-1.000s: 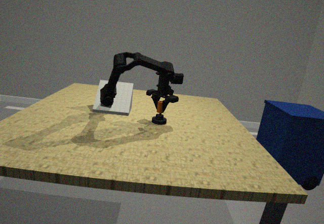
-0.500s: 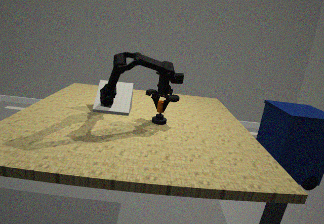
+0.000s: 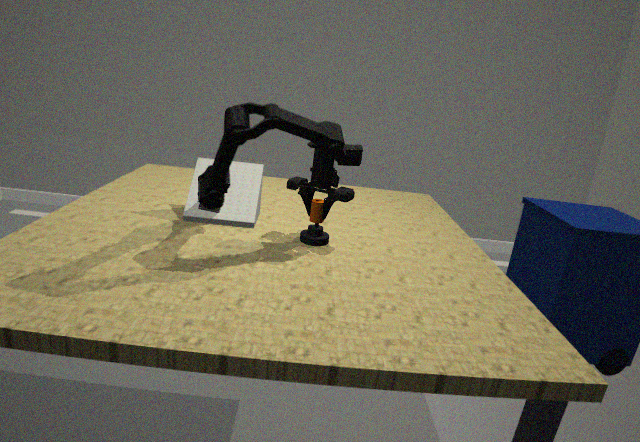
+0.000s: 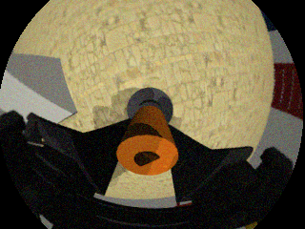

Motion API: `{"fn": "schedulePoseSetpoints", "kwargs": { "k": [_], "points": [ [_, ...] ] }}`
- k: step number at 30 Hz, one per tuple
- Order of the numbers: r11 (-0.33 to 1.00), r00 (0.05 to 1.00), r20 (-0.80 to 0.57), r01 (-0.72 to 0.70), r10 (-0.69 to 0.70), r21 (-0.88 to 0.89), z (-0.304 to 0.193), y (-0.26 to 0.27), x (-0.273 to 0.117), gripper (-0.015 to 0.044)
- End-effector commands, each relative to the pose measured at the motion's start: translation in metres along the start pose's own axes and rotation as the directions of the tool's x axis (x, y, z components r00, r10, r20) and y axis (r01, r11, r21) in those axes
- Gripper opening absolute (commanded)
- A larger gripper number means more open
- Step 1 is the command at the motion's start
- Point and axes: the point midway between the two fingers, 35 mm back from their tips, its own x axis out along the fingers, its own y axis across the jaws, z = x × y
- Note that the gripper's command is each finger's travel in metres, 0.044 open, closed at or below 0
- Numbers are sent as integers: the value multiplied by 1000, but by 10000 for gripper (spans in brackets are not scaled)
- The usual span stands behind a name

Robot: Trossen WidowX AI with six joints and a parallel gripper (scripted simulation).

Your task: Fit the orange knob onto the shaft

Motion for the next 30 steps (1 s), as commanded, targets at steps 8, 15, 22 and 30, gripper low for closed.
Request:
{"fn": "schedulePoseSetpoints", "kwargs": {
  "k": [8,15,22,30],
  "points": [
    [1000,1000,-1,3,-3,-5,-1,-1,-2,0],
    [998,1000,-1,3,-3,-59,-3,-2,-4,0],
    [977,1000,-1,3,-3,-213,-2,-2,-3,0],
    [977,1000,-1,3,-3,-213,-1,-1,0,0]
  ]
}}
